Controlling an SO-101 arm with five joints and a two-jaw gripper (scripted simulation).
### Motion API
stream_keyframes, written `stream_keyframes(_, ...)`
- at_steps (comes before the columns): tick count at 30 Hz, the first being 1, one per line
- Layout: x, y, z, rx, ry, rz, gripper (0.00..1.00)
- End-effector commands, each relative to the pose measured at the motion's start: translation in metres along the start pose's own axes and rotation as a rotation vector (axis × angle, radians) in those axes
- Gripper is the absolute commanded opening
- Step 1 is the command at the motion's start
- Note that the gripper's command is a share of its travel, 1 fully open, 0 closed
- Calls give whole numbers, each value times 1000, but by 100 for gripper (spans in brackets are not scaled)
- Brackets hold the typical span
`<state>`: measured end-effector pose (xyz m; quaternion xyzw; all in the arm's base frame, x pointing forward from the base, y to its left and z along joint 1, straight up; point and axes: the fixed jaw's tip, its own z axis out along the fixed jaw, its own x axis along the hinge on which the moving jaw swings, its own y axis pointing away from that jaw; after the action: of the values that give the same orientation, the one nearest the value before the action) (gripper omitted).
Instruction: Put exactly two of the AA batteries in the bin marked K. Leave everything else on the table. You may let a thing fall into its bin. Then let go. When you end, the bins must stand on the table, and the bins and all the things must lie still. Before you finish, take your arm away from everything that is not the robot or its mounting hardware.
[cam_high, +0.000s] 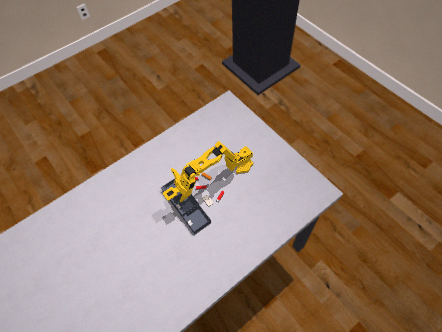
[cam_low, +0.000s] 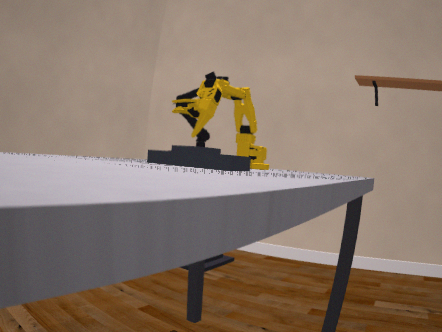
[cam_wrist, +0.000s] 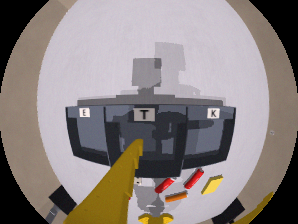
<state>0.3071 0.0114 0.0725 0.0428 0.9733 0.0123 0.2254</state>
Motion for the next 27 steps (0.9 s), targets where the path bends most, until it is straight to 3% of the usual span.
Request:
stream_keyframes(1,-10,3,-11,-10,-54,5,100)
stream_keyframes(27,-9,7,-13,-16,-46,15,100)
